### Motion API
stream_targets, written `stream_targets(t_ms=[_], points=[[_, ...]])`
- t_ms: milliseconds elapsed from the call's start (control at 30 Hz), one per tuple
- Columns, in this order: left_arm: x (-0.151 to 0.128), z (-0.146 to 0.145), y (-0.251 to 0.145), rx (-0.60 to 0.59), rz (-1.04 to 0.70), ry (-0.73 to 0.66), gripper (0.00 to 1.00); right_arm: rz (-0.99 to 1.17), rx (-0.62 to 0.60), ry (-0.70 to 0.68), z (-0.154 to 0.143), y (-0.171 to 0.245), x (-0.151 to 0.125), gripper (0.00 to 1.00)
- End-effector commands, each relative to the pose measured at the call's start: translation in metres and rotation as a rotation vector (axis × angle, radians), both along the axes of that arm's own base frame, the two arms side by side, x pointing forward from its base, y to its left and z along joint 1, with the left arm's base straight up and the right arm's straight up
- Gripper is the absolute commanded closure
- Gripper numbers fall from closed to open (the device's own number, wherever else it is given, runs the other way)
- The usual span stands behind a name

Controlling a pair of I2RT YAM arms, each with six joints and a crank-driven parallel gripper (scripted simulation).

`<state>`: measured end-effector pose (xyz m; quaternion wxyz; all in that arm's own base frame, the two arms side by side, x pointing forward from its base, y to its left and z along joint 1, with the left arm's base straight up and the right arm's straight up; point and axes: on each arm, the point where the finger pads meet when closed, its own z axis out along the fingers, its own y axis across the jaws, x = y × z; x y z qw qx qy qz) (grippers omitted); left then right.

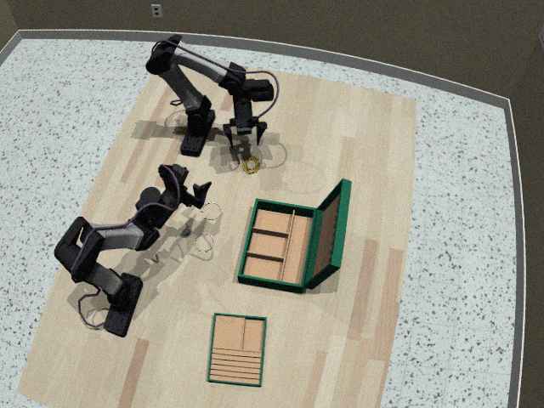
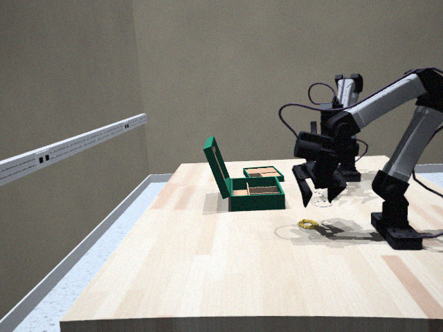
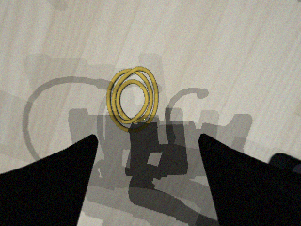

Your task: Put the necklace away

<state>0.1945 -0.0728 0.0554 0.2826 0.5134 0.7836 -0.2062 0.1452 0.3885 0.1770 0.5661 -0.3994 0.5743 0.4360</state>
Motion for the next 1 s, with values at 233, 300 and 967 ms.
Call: stream_targets(t_ms=[233, 300, 967], points=[[0.013, -0.020, -0.003, 0.375, 0.111, 0.111, 0.61, -0.039, -0.049, 0.005, -0.024, -0.002, -0.003, 0.00], [0.010, -0.024, -0.007, 0.435, 0.106, 0.143, 0.61, -0.046, -0.054, 0.008, -0.027, -0.003, -0.002, 0.00], [0.007, -0.060, -0.029, 0.661, 0.052, 0.266, 0.61, -0.065, -0.074, 0.028, -0.052, -0.008, -0.002, 0.00]])
